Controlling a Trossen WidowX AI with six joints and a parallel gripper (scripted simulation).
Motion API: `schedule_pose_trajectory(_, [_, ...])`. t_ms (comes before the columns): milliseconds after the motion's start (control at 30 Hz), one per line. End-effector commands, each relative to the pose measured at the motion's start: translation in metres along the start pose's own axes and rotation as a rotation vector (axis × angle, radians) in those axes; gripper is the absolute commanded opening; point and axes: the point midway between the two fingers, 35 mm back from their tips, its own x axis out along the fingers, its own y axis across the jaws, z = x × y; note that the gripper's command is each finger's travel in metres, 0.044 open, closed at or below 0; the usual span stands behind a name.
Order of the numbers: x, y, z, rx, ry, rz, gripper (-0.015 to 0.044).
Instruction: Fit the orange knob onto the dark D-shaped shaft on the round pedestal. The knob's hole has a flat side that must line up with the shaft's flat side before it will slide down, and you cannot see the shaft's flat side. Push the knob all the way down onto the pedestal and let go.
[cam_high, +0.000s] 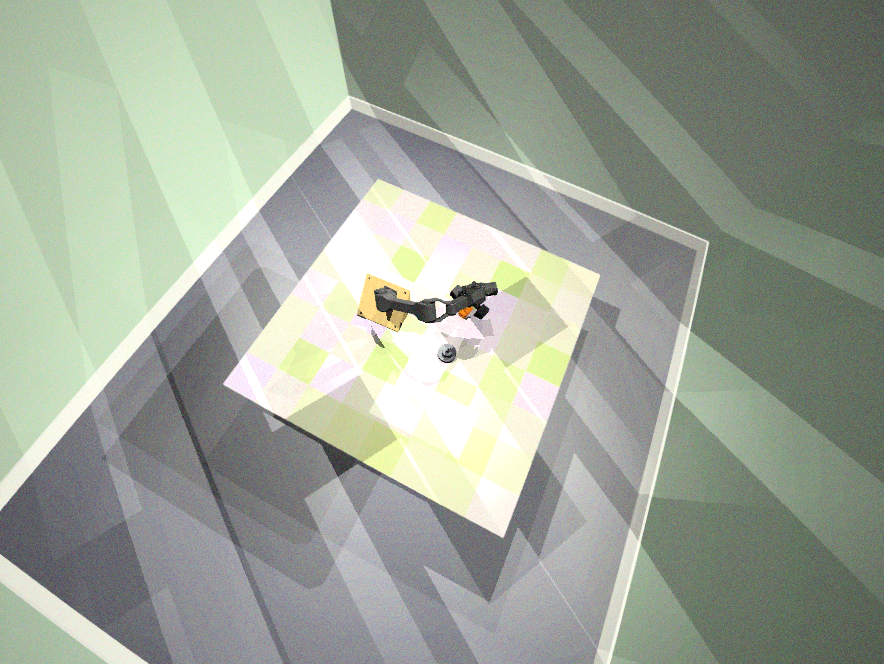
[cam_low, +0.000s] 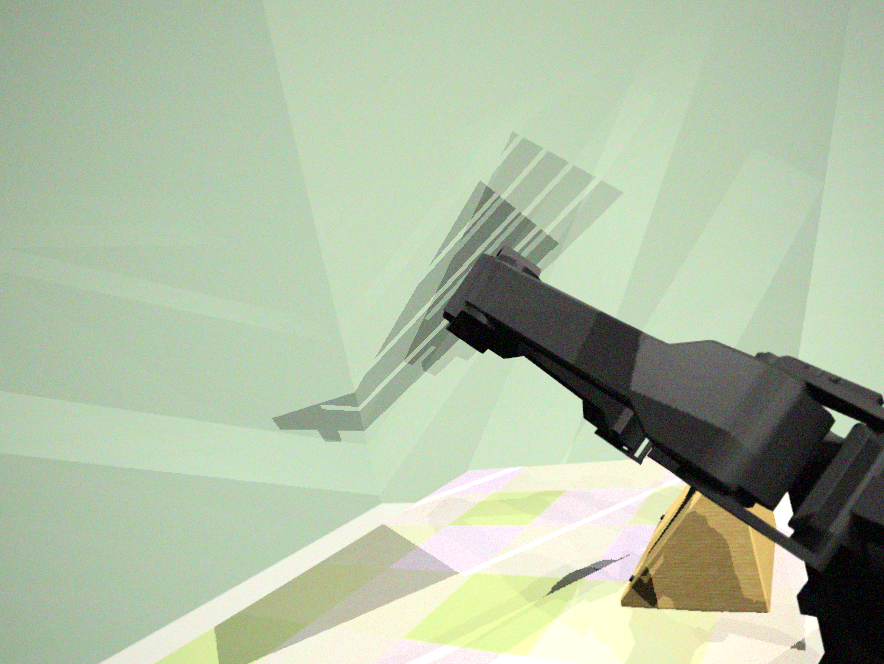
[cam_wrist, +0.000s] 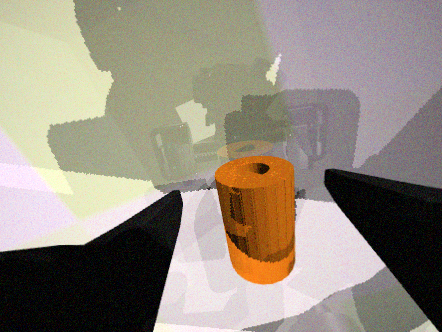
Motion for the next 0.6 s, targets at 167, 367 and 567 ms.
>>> schedule_pose_trajectory(167, [0.0012,-0.0003,0.0002,-0.006,0.002,-0.007,0.0240])
schedule_pose_trajectory(367, [0.0012,-0.0003,0.0002,-0.006,0.002,-0.007,0.0240])
schedule_pose_trajectory(567, [0.0012,-0.0003,0.0002,-0.006,0.002,-0.007,0.0227])
